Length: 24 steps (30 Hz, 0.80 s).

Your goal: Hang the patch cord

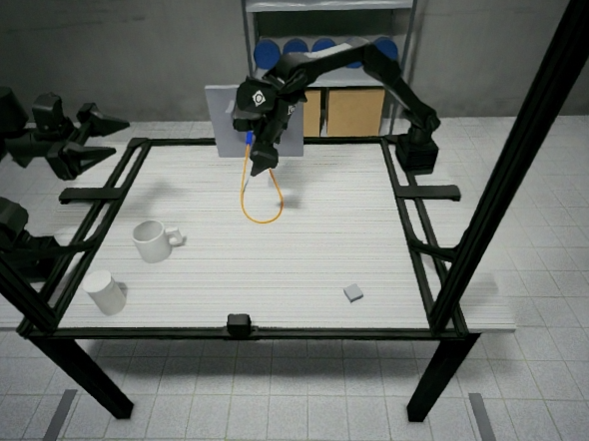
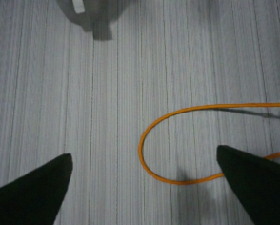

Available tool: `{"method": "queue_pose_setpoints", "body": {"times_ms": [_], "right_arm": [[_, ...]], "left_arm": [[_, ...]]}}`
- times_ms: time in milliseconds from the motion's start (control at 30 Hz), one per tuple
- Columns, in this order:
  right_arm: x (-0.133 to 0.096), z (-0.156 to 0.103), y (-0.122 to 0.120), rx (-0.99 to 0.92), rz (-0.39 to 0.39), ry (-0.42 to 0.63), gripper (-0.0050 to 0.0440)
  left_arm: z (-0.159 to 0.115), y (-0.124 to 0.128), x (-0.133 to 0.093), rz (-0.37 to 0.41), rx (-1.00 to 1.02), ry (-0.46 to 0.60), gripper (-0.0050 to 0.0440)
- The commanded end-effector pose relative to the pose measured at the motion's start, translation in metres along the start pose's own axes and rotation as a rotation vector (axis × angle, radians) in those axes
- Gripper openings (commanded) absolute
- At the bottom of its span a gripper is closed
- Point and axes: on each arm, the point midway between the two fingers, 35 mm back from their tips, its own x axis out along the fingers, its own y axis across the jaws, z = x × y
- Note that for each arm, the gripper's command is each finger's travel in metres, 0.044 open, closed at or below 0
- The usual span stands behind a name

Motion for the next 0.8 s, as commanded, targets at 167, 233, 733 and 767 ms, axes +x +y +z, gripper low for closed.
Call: {"method": "queue_pose_setpoints", "body": {"times_ms": [167, 233, 733, 767], "right_arm": [[0.018, -0.002, 0.001, -0.001, 0.006, 0.014, 0.0440], [0.026, -0.005, 0.001, -0.003, 0.006, 0.024, 0.0440], [0.094, -0.032, 0.002, -0.015, 0.000, 0.107, 0.0440], [0.099, -0.034, 0.002, -0.016, 0.001, 0.110, 0.0440]], "left_arm": [[0.007, 0.000, -0.001, 0.002, 0.003, -0.019, 0.0440], [0.007, 0.000, -0.001, 0.002, 0.003, -0.019, 0.0440], [0.007, 0.000, -0.001, 0.002, 0.003, -0.019, 0.0440], [0.007, 0.000, -0.001, 0.002, 0.003, -0.019, 0.0440]]}}
